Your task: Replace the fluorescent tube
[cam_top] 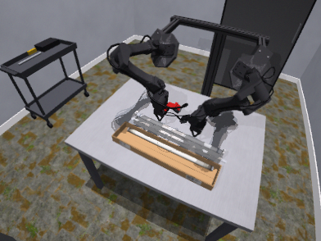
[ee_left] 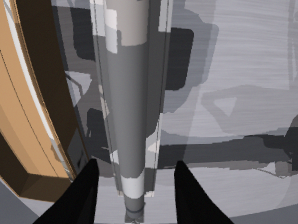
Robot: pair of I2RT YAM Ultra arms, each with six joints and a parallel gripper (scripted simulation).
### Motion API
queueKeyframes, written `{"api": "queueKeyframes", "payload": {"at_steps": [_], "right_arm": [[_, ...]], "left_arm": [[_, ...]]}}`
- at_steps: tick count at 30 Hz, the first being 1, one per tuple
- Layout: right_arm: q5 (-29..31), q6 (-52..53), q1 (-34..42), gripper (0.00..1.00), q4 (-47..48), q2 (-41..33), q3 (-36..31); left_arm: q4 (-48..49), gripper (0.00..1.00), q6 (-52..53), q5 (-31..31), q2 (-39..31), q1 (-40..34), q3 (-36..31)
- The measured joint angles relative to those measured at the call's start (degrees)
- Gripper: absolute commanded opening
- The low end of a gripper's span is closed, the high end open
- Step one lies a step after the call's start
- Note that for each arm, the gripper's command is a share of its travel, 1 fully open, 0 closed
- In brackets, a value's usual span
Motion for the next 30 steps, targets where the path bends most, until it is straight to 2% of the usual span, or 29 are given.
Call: {"api": "queueKeyframes", "payload": {"at_steps": [30], "right_arm": [[-0.2, -0.2, -0.2, 0.49, -0.8, -0.1, 0.2]], "left_arm": [[0.0, 0.49, 0.1, 0.1, -0.1, 0.0, -0.3]]}}
